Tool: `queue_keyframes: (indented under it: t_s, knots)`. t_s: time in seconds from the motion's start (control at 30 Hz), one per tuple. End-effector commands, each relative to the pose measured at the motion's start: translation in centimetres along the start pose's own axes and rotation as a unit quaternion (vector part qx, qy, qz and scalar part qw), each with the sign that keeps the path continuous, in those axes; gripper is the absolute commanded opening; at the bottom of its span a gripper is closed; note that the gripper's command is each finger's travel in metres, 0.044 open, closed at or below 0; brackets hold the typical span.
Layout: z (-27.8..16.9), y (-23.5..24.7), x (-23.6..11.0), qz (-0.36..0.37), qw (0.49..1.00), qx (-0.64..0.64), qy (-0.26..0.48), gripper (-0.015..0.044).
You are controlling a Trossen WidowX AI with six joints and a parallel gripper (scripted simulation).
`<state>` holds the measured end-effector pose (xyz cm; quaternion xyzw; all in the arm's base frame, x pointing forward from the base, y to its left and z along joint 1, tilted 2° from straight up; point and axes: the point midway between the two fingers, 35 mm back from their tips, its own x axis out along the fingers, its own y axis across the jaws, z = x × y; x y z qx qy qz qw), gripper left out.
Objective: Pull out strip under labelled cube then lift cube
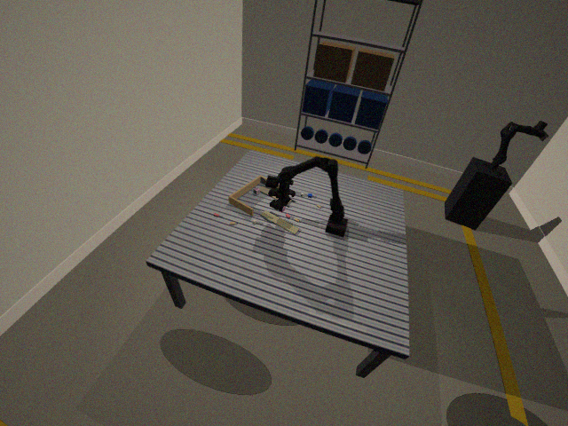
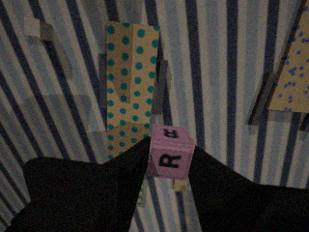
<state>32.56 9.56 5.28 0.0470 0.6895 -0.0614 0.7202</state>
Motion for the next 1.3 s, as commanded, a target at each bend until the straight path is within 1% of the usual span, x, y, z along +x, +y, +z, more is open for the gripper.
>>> queue_keyframes:
  t_s: [0.0, 0.2, 0.3, 0.5, 0.57, 1.27]
  knots:
    - [-1.2, -0.5, 0.0, 0.003, 1.0, 0.001, 0.0, 0.0]
    - [-3.1, -1.4, 0.2, 0.002, 1.0, 0.001, 0.0, 0.0]
    - [-3.4, -1.5, 0.1, 0.002, 1.0, 0.001, 0.0, 0.0]
    - [-3.3, -1.5, -3.0, 0.003, 1.0, 0.001, 0.0, 0.0]
    - [-3.3, -1.5, -3.4, 0.002, 1.0, 0.001, 0.0, 0.0]
    - [-3.3, -1.5, -3.4, 0.002, 1.0, 0.001, 0.0, 0.0]
